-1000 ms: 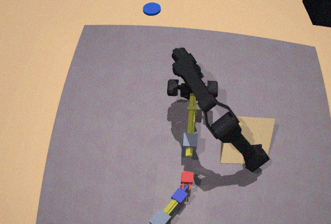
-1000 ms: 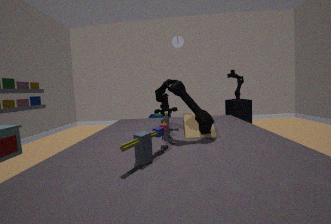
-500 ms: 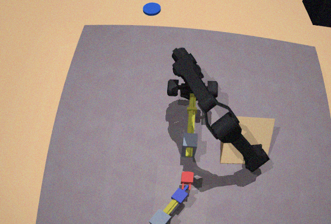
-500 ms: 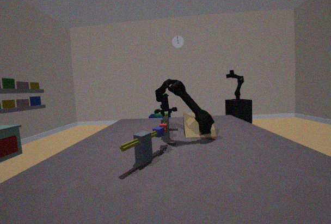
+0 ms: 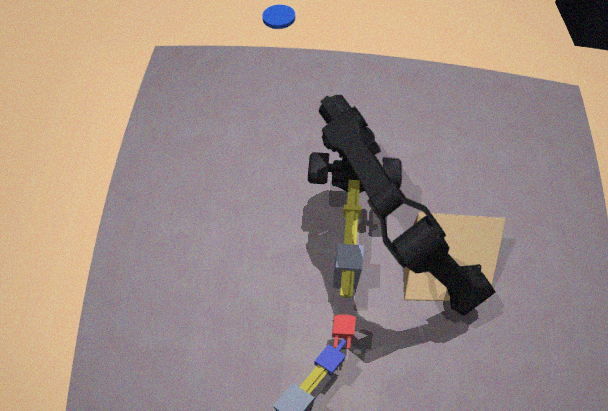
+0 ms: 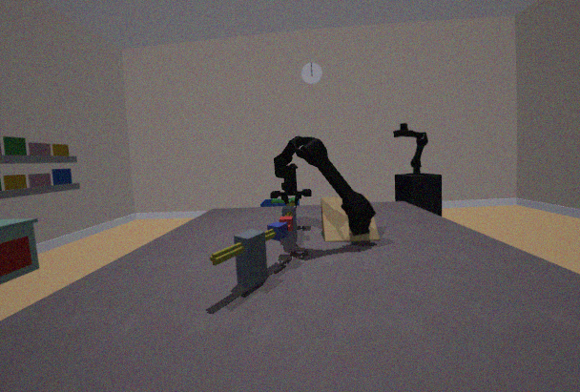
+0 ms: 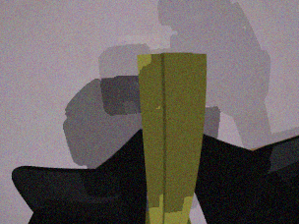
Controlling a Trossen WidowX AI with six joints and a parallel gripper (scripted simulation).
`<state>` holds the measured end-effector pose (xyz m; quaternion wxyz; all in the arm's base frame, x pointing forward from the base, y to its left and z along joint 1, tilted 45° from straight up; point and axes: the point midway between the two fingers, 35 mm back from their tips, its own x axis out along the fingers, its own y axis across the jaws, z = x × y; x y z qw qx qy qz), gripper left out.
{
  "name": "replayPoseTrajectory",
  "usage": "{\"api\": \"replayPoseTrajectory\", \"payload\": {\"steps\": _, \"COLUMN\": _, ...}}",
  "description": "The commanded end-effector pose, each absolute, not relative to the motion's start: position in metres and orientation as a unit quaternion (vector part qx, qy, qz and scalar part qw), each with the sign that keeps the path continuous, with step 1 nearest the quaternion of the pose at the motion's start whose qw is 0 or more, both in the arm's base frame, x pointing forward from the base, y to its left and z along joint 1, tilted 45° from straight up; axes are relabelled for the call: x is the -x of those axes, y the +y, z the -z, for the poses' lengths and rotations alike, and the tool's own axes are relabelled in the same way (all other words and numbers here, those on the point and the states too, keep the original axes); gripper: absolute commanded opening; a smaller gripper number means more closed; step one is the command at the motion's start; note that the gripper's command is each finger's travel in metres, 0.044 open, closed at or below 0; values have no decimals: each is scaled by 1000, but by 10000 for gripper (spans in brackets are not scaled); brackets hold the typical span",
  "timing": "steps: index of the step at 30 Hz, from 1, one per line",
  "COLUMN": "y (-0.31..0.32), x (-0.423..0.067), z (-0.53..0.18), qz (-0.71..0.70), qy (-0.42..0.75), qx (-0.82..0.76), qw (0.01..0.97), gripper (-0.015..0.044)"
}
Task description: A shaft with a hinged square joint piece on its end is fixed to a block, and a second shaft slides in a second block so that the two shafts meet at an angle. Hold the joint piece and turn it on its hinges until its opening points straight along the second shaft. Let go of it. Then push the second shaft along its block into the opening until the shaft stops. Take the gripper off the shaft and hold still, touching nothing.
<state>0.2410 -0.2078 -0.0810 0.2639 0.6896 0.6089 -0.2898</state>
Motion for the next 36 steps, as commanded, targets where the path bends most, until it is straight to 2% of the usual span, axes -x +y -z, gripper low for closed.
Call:
{"api": "replayPoseTrajectory", "payload": {"steps": 1, "y": -203, "x": -242, "z": 76, "qz": 290, "qy": 606, "qx": -692, "qw": 263, "gripper": 0}}
{"api": "replayPoseTrajectory", "payload": {"steps": 36, "y": -164, "x": -247, "z": 39, "qz": 288, "qy": 604, "qx": -695, "qw": 263, "gripper": 0}}
